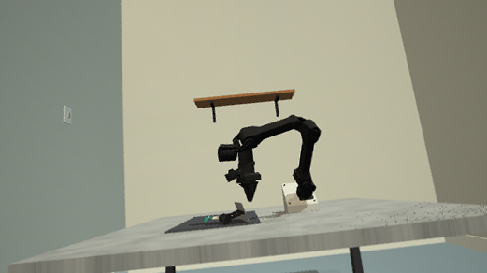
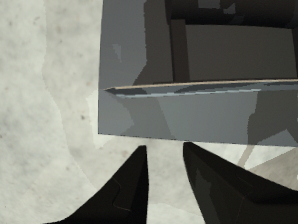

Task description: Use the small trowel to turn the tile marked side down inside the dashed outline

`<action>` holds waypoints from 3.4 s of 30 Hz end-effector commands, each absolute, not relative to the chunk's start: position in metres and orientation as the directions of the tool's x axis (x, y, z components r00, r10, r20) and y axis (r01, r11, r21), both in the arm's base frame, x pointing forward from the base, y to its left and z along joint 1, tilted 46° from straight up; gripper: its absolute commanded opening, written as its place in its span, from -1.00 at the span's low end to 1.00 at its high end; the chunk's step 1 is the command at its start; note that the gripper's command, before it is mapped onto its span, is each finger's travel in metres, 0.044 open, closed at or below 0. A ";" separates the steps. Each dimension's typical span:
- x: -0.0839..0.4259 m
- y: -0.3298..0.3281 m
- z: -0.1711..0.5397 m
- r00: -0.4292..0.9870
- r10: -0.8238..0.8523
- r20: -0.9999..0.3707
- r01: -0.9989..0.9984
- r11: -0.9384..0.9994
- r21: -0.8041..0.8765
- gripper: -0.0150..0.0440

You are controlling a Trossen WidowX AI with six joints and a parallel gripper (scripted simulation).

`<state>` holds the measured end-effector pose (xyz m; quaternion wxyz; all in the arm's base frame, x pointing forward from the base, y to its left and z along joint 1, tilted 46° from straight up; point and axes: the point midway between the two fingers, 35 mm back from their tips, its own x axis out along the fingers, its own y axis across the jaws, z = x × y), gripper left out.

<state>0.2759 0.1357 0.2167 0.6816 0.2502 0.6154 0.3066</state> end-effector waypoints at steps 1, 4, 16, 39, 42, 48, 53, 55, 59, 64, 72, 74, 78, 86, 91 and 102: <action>0.266 0.137 0.213 0.050 0.725 -0.687 -0.105 0.688 0.718 -0.15; 0.264 0.137 0.212 0.050 0.725 -0.687 -0.105 0.688 0.718 -0.15; 0.244 0.145 0.203 0.050 0.725 -0.687 -0.105 0.687 0.719 -0.15; 0.250 0.124 0.225 0.050 0.727 -0.685 -0.154 0.683 0.714 -0.15; 0.259 0.125 0.229 0.050 0.727 -0.685 -0.254 0.672 0.695 -0.15; 0.276 0.127 0.234 0.051 0.727 -0.685 -0.447 0.630 0.635 -0.15; 0.290 0.129 0.238 0.051 0.726 -0.685 -0.593 0.574 0.565 -0.15; 0.296 0.130 0.239 0.051 0.726 -0.685 -0.646 0.547 0.532 -0.15; 0.308 0.131 0.241 0.053 0.726 -0.686 -0.745 0.486 0.457 -0.15; 0.323 0.133 0.242 0.054 0.725 -0.686 -0.847 0.397 0.352 -0.15; 0.345 0.136 0.243 0.054 0.725 -0.686 -0.959 0.230 0.167 -0.15; 0.350 0.137 0.243 0.054 0.725 -0.686 -0.976 0.185 0.118 -0.15; 0.361 0.139 0.243 0.054 0.725 -0.687 -0.996 0.092 0.019 -0.15; 0.375 0.142 0.242 0.054 0.725 -0.687 -0.993 -0.037 -0.117 -0.15; 0.375 0.142 0.242 0.054 0.725 -0.687 -0.993 -0.037 -0.117 -0.15; 0.363 0.147 0.237 0.054 0.725 -0.687 -0.993 -0.037 -0.116 -0.15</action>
